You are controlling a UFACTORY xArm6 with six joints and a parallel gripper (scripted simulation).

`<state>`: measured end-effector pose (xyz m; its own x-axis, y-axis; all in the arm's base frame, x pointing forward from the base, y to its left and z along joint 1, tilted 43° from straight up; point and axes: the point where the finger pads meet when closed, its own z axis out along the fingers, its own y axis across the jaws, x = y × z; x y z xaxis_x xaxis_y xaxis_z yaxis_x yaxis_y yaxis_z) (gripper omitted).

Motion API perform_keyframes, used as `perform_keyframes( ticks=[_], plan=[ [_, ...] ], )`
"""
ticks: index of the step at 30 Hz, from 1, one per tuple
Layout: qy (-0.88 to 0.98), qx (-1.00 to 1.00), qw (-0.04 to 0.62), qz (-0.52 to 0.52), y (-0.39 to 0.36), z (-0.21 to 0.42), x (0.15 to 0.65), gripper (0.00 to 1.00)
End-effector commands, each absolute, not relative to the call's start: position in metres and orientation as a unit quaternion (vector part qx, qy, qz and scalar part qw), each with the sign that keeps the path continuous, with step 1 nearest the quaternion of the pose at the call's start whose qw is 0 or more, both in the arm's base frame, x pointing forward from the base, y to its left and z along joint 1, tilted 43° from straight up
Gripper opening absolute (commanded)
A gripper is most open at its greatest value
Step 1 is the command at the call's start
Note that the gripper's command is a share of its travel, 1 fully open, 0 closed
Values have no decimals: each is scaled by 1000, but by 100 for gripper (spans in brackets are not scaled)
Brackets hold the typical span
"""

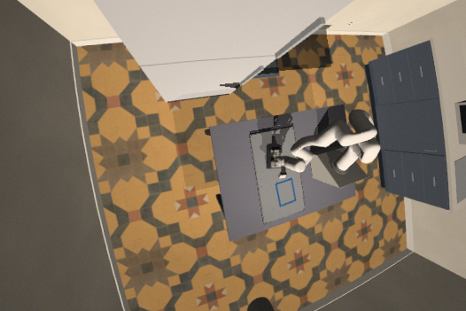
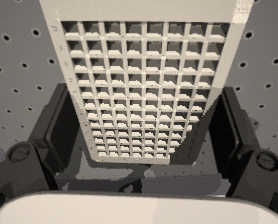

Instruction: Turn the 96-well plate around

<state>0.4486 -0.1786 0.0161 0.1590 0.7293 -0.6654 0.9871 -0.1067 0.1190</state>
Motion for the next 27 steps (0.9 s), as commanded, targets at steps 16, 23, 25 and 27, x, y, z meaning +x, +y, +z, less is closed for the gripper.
perform_keyframes(
  ticks=[16, 23, 25, 27],
  plan=[
    [607, 707, 282, -228, -190, 4, 450, 0],
    [607, 707, 282, -228, -190, 4, 450, 0],
    [607, 707, 282, -228, -190, 4, 450, 0],
    [607, 707, 282, -228, -190, 4, 450, 0]
  ],
)
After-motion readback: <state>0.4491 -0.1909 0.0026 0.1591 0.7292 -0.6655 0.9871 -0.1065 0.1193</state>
